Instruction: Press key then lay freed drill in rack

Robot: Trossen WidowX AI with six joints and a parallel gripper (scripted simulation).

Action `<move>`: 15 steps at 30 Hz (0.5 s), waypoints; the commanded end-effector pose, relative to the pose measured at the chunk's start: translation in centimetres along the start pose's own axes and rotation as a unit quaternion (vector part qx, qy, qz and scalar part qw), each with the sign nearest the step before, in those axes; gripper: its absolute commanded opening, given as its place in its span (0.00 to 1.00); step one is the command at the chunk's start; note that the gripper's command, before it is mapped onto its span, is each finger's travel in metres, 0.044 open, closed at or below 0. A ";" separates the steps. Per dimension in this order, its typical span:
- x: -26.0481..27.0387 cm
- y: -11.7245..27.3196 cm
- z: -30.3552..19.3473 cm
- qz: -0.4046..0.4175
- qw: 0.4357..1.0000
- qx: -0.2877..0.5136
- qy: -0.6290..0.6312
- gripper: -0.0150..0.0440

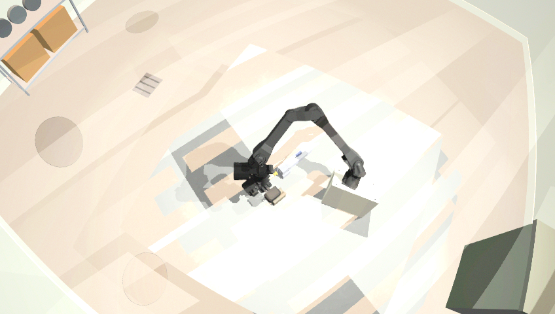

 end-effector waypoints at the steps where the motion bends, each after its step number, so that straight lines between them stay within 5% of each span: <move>1: 0.8 -0.1 0.0 0.002 1.000 0.002 0.002 0.25; 15: 3.1 0.0 0.1 0.003 1.000 0.001 0.002 0.25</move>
Point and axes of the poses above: the point midway between the two fingers, 35 mm back from their tips, its own y axis back along the fingers, its own x axis across the jaws, z = x × y, the point moved 9 cm from there along y, back along the fingers, and after that the axes turned 14 degrees about -y, right-handed, at the moved point
